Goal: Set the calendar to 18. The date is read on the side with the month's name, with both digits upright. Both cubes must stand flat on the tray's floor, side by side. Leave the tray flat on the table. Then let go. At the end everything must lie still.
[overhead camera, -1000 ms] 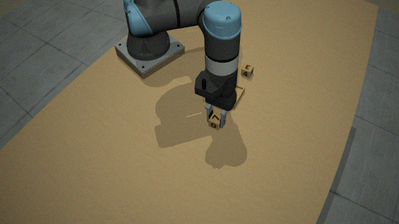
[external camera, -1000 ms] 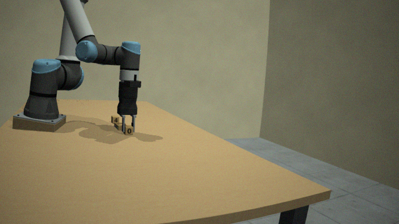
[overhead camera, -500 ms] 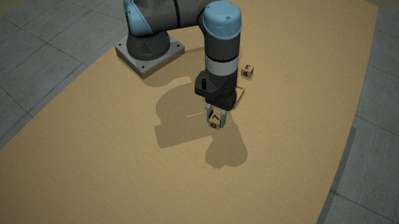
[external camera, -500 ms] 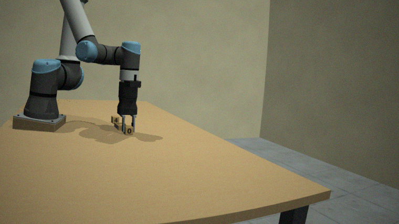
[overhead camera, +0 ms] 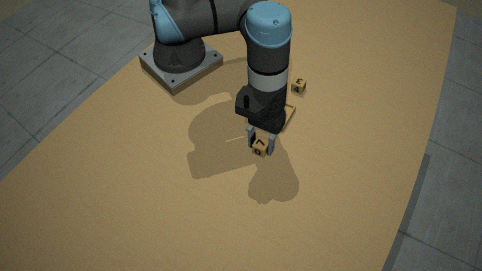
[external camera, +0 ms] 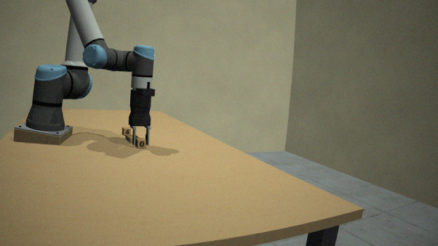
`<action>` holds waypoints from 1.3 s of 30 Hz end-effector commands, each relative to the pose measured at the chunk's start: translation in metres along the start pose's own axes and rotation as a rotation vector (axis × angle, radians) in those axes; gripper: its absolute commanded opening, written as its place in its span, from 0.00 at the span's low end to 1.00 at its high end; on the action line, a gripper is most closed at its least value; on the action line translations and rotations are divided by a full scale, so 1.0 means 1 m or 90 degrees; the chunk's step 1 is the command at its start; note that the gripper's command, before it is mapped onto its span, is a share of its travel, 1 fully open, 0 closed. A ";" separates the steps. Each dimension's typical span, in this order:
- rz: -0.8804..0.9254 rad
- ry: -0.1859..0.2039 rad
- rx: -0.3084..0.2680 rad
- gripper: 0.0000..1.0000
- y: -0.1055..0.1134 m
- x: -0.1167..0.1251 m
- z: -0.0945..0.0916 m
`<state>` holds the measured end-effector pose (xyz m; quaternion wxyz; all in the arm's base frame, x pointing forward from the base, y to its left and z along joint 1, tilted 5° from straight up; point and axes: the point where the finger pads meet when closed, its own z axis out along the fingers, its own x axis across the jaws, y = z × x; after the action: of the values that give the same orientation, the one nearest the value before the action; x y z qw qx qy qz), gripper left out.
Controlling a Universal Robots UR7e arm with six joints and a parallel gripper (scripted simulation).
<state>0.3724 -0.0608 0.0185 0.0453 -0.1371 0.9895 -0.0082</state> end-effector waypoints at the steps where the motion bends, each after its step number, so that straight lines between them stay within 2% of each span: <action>1: 0.000 -0.001 0.000 0.90 0.000 0.000 0.000; 15: 0.000 -0.001 0.000 0.90 0.000 0.000 -0.001; 24: 0.000 -0.001 0.000 0.90 0.000 0.000 -0.017; 39: 0.000 -0.001 0.000 0.90 0.000 0.000 -0.083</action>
<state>0.3663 -0.0607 0.0885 0.0456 -0.1371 0.9895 -0.0084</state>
